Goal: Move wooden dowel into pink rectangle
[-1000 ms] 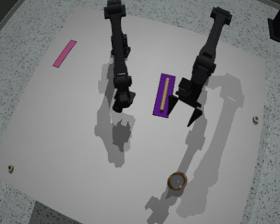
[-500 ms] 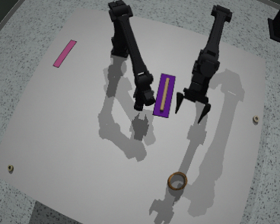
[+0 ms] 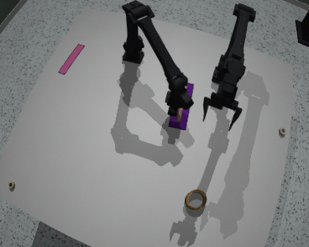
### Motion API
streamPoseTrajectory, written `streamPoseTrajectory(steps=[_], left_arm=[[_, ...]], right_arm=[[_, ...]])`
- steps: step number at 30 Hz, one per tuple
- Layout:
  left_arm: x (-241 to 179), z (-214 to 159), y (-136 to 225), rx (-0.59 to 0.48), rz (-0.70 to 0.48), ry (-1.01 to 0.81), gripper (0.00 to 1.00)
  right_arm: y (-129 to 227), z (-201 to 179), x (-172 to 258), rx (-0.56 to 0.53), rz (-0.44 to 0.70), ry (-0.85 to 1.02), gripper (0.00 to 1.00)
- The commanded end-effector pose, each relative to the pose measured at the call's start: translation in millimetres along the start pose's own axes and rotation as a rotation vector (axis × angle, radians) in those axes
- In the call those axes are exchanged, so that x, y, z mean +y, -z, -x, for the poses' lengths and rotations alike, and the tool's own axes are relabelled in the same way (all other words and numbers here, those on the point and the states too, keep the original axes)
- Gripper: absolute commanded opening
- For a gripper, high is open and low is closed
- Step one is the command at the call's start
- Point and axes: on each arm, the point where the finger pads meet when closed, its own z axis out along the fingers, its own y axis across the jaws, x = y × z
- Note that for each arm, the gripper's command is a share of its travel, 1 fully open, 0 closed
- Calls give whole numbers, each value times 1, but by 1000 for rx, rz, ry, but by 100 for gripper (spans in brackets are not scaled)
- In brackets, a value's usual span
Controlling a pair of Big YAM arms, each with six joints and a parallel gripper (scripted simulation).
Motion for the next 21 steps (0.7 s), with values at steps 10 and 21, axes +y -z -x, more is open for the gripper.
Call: streamPoseTrajectory(steps=[10, 21], left_arm=[[16, 28, 20, -122, 42, 75, 100], [20, 31, 25, -148, 50, 90, 100]], right_arm=[[-6, -19, 36, -20, 7, -8, 38], [-10, -32, 43, -15, -1, 0, 38]])
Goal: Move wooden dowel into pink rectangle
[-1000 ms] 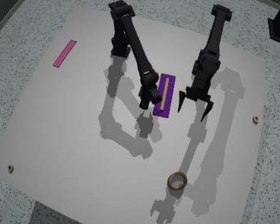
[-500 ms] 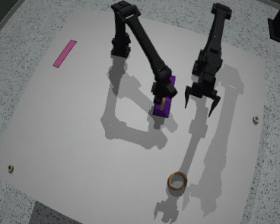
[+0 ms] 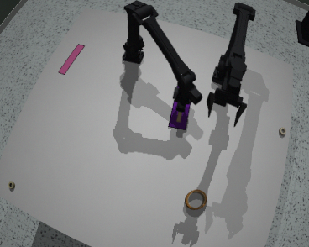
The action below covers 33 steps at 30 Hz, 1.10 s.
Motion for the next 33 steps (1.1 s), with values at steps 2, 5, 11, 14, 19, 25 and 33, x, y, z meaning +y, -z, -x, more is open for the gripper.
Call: streamPoseTrajectory(steps=[2, 5, 11, 14, 19, 25, 33], left_arm=[[6, 15, 8, -47, 13, 21, 100], [5, 30, 6, -65, 12, 2, 100], [6, 39, 8, -77, 13, -8, 100], [6, 39, 8, -77, 13, -8, 100], [6, 39, 8, -77, 13, -8, 100], [6, 39, 8, -77, 13, -8, 100], [6, 39, 8, -77, 13, -8, 100]], right_arm=[[-4, -1, 9, -7, 7, -2, 38], [2, 3, 14, -13, 17, 15, 38], [1, 3, 12, -10, 15, 18, 38], [1, 3, 12, -10, 15, 18, 38], [8, 11, 12, -24, 36, 3, 38], [-6, 5, 6, -9, 14, 4, 38], [-18, 5, 6, -8, 13, 9, 38]])
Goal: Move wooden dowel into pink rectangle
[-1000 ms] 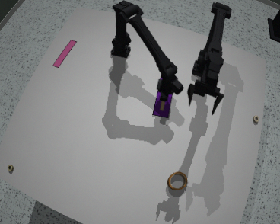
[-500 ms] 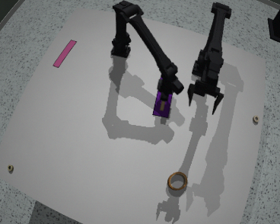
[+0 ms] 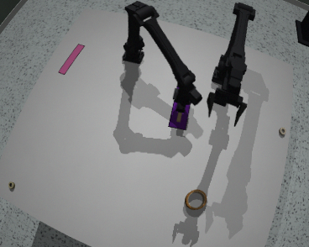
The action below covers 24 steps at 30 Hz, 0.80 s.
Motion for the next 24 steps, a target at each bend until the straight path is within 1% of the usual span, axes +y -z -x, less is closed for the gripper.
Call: streamPoseTrajectory(steps=[1, 10, 12, 14, 18, 24], left_arm=[[6, 39, 7, -74, 12, -10, 100], [6, 39, 7, -74, 12, -10, 100], [6, 39, 7, -74, 12, -10, 100], [6, 39, 7, -74, 12, -10, 100], [6, 39, 7, -74, 12, -10, 100], [6, 39, 7, -74, 12, -10, 100]], right_arm=[[-9, 6, 6, -8, 10, 8, 38], [-25, 6, 6, -8, 10, 9, 38], [-13, 12, 14, -23, 29, 7, 38], [-13, 12, 14, -23, 29, 7, 38], [3, 14, 16, -34, 43, -4, 38], [9, 19, 21, -49, 63, -6, 38]])
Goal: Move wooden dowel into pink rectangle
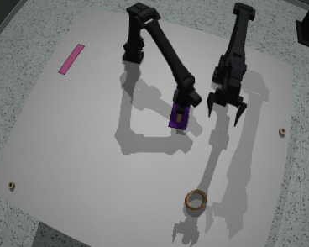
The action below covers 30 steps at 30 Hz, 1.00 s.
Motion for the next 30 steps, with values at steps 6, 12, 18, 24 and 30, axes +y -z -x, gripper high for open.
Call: streamPoseTrajectory(steps=[6, 12, 18, 24, 30], left_arm=[[6, 39, 7, -74, 12, -10, 100], [6, 39, 7, -74, 12, -10, 100], [6, 39, 7, -74, 12, -10, 100], [6, 39, 7, -74, 12, -10, 100], [6, 39, 7, -74, 12, -10, 100]], right_arm=[[18, 15, 16, -35, 44, -9, 0], [18, 15, 16, -35, 45, -9, 0], [33, 19, 21, -48, 62, -10, 0], [41, 19, 21, -51, 65, -13, 0], [49, 18, 20, -50, 64, -11, 0]])
